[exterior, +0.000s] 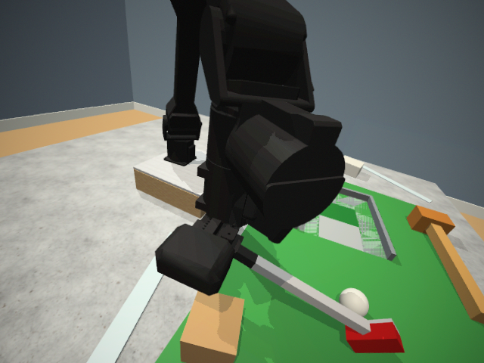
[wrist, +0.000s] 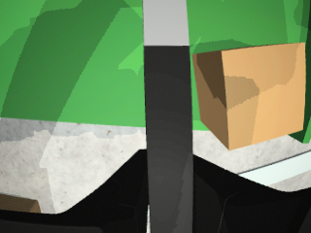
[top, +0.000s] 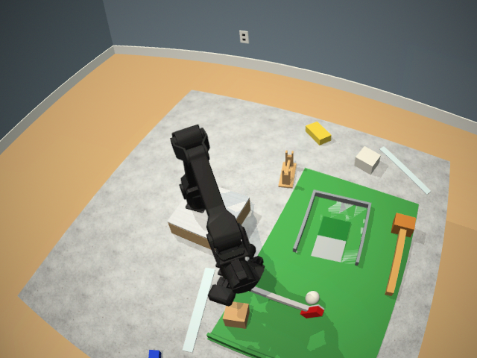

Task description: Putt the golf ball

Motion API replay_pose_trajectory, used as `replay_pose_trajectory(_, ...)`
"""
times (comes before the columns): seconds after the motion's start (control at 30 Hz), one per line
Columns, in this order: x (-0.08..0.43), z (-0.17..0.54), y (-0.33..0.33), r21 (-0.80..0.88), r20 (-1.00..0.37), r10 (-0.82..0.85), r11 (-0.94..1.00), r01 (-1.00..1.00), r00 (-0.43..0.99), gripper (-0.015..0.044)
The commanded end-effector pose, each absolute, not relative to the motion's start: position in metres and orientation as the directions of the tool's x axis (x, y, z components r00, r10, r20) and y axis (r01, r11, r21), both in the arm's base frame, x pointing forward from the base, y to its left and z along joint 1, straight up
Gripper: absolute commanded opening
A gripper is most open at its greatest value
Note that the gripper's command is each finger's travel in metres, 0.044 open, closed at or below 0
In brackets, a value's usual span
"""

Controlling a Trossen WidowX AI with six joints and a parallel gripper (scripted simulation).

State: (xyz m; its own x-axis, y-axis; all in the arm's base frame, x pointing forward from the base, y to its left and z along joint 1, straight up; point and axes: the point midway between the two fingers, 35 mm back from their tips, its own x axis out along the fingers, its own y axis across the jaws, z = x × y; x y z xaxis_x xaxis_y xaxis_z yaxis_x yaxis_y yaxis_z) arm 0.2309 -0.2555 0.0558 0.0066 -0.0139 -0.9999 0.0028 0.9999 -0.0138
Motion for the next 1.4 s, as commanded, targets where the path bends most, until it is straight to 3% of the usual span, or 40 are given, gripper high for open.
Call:
replay_pose_trajectory(0.0,0.231,0.057,-0.256,-0.016,-1.000,-0.016,1.000,0.003,0.009,0.0000)
replay_pose_trajectory(0.7,0.231,0.054,-0.281,-0.017,-1.000,-0.017,1.000,0.010,0.009,0.0000)
replay_pose_trajectory(1.07,0.234,0.052,-0.155,-0.012,-1.000,-0.012,1.000,0.008,0.013,0.0000)
replay_pose_trajectory(1.37,0.233,0.060,-0.148,-0.011,-1.000,-0.012,1.000,0.008,0.013,0.0000)
